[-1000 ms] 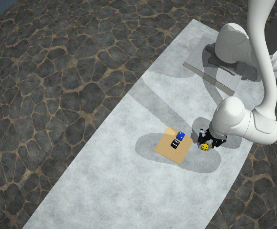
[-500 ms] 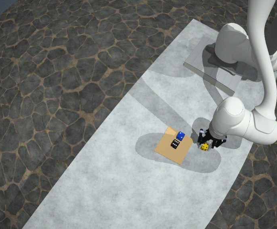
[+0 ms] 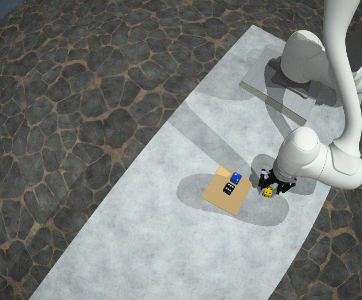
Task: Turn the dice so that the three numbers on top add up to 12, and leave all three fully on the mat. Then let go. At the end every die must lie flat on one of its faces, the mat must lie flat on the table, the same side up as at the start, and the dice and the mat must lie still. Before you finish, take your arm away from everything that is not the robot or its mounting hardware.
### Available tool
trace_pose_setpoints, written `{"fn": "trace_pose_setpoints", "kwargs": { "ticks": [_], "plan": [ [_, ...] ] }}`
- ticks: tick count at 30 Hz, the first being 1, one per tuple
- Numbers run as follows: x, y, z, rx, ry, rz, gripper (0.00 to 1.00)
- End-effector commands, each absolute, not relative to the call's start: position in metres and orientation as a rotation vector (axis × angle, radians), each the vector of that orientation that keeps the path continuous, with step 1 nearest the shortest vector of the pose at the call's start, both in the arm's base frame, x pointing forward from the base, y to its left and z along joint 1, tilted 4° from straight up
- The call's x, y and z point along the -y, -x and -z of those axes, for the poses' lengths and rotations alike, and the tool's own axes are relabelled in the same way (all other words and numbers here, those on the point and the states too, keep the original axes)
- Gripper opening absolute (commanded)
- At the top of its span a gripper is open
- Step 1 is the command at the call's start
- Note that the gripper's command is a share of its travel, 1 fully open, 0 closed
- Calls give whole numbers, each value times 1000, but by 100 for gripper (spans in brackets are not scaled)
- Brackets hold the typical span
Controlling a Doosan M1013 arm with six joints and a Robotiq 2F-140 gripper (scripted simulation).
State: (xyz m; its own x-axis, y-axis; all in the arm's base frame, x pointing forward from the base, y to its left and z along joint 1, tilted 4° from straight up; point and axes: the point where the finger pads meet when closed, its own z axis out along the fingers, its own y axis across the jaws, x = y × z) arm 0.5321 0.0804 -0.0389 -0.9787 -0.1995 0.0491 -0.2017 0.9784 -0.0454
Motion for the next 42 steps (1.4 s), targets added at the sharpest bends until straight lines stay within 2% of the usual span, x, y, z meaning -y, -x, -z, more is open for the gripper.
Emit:
{"fn": "trace_pose_setpoints", "kwargs": {
  "ticks": [1,8,9,42],
  "plan": [
    [-80,-532,39,3081,-313,-77,28],
    [-80,-532,39,3081,-313,-77,28],
    [-80,-532,39,3081,-313,-77,16],
    [-80,-532,39,3081,-313,-77,16]
  ]
}}
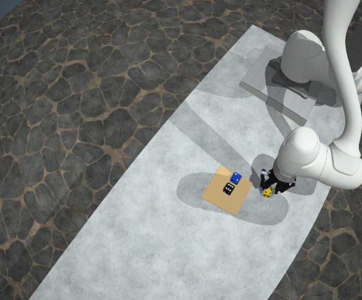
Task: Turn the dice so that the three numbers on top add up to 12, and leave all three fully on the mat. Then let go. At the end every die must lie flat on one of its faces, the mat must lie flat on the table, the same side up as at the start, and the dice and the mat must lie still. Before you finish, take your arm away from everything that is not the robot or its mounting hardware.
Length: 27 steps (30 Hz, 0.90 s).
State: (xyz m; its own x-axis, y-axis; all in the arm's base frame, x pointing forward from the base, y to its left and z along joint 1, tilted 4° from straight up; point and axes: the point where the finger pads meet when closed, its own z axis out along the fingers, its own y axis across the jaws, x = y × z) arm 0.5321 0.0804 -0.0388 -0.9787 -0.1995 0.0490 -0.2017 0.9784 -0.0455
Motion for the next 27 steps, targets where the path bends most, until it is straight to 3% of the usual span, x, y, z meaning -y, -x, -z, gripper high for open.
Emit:
{"fn": "trace_pose_setpoints", "kwargs": {
  "ticks": [1,21,27],
  "plan": [
    [-80,-532,39,3081,-313,-77,16],
    [-85,-536,-54,3081,-313,-77,16],
    [-86,-536,-61,3081,-313,-77,16]
  ]
}}
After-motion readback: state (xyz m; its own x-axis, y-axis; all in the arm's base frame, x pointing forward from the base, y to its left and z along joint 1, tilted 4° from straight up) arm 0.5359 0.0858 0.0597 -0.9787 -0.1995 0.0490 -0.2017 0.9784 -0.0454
